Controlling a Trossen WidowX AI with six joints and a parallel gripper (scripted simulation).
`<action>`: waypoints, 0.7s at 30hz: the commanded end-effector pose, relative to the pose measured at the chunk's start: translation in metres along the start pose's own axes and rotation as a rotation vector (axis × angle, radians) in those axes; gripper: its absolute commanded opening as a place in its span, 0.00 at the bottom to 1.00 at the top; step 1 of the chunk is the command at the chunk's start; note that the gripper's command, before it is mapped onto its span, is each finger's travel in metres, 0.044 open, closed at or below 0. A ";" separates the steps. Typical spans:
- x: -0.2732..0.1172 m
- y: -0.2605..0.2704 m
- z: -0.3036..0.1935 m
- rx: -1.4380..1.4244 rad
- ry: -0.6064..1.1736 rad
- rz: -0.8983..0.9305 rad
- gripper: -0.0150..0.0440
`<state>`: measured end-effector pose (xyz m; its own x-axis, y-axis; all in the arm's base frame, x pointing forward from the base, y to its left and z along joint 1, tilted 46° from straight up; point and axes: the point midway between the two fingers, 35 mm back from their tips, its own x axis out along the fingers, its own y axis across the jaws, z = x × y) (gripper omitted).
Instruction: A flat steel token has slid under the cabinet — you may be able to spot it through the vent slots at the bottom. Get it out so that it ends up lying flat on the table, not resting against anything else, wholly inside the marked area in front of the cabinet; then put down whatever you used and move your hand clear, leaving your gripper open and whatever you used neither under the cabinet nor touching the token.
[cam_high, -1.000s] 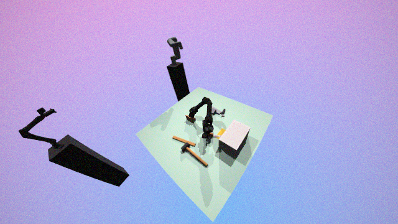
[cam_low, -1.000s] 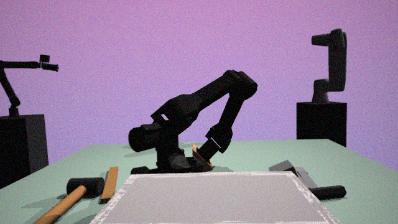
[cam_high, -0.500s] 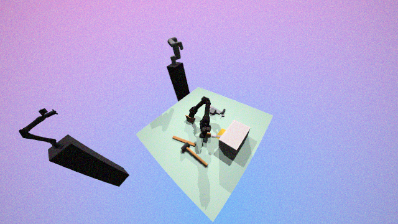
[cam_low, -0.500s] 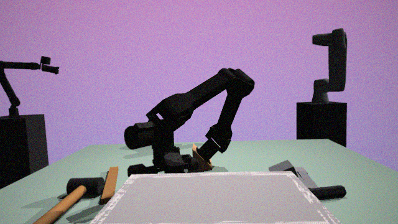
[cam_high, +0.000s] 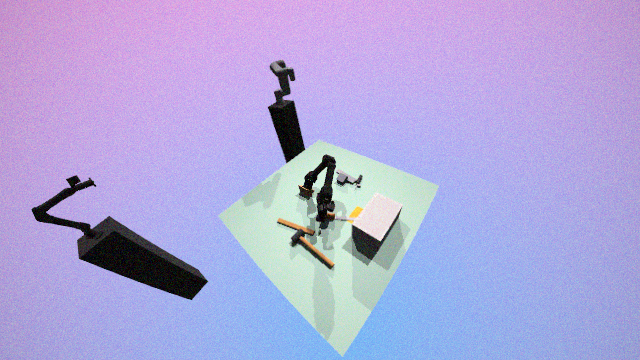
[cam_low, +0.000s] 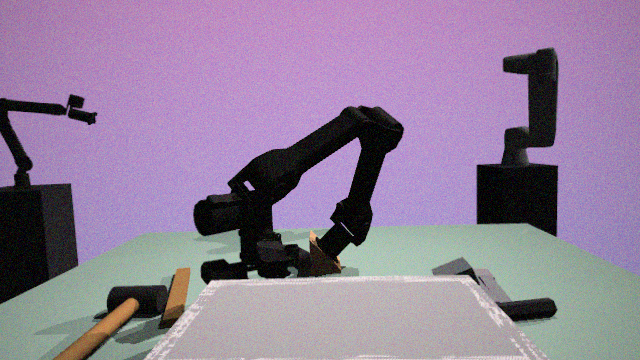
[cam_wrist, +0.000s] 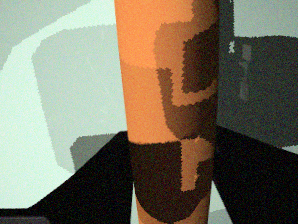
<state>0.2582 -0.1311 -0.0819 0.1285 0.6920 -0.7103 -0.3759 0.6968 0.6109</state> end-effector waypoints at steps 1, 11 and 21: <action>0.001 0.000 -0.009 0.001 0.001 0.003 0.25; 0.000 0.000 -0.017 0.004 0.000 0.001 0.25; -0.002 0.000 -0.030 0.005 0.002 0.001 0.25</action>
<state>0.2344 -0.1364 -0.0897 0.1243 0.6927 -0.7104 -0.3718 0.6963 0.6139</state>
